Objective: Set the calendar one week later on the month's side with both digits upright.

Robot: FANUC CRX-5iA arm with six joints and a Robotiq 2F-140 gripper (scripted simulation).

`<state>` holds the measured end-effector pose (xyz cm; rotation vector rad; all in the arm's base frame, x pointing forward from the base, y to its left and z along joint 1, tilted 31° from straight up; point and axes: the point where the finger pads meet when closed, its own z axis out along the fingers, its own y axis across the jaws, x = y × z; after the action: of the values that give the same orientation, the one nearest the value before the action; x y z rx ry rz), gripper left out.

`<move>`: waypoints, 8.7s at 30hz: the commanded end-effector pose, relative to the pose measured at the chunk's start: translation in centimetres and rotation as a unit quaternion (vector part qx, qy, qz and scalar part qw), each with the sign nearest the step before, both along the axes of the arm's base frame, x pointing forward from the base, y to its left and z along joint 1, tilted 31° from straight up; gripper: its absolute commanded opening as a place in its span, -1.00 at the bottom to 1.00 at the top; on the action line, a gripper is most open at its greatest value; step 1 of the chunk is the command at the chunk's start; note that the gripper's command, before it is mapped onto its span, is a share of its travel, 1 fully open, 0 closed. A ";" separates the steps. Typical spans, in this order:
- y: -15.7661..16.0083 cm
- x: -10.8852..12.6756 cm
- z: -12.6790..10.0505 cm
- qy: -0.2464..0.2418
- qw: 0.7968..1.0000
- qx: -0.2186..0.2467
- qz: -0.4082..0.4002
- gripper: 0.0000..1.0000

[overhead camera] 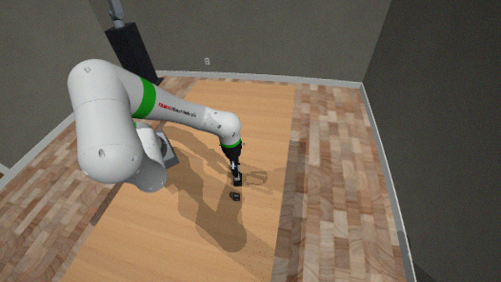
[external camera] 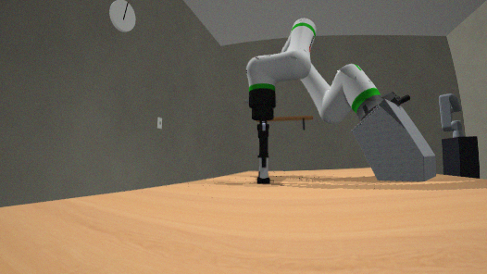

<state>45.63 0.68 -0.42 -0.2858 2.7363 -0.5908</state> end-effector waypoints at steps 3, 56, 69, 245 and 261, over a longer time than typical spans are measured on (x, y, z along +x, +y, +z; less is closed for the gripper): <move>0.0 0.0 0.0 0.000 1.000 0.000 0.000 -0.44; 0.0 0.0 0.0 0.000 1.000 0.000 0.000 -0.68; 0.7 -0.7 1.7 0.000 1.000 0.000 0.000 -0.68; 7.9 -0.9 -4.4 0.258 0.707 -0.251 0.609 -0.68; 7.8 -0.8 -4.7 0.258 0.707 -0.251 0.609 -0.68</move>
<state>44.83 8.44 -5.11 -2.4016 1.9475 -0.8393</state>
